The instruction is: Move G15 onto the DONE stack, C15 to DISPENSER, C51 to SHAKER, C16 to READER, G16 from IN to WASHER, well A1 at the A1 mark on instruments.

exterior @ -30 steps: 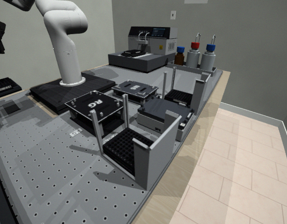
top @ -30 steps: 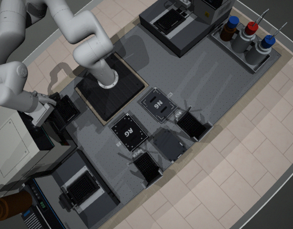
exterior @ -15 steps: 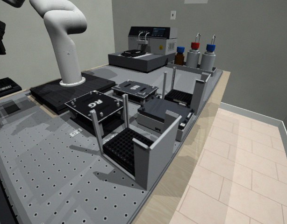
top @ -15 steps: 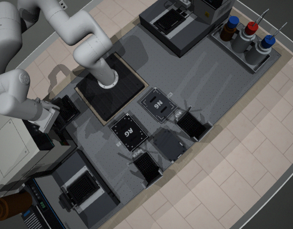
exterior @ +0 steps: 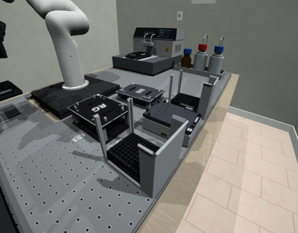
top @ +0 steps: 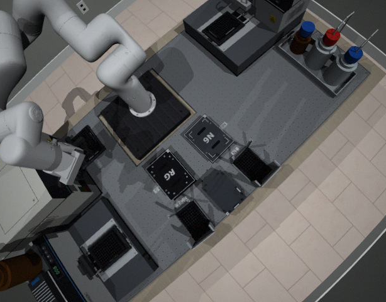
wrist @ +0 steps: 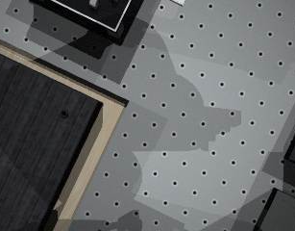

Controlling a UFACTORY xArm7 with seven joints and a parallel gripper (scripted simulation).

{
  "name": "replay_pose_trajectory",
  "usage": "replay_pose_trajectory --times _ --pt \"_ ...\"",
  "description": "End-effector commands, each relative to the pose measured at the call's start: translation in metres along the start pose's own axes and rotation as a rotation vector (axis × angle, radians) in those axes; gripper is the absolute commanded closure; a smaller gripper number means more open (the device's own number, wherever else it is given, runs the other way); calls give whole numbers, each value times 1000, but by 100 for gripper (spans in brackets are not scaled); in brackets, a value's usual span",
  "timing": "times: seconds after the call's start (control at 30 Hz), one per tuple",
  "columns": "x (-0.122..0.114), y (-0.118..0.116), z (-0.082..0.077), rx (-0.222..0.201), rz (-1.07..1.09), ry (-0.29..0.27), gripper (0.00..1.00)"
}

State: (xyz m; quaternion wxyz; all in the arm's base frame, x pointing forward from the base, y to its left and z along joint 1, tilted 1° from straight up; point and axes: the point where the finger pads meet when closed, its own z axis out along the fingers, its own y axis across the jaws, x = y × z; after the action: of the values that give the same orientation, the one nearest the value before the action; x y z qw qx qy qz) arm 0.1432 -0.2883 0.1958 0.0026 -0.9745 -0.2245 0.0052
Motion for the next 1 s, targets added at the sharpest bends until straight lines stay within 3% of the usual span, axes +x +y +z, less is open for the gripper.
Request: replay_pose_trajectory --times 0.0,0.4,0.57,0.97 --pt "13 8 -1 -2 -67 0 0" --pt "42 24 -1 -2 -67 1 0" --pt "57 32 -1 -2 -241 1 0" --pt "86 48 -1 -2 -241 1 0"
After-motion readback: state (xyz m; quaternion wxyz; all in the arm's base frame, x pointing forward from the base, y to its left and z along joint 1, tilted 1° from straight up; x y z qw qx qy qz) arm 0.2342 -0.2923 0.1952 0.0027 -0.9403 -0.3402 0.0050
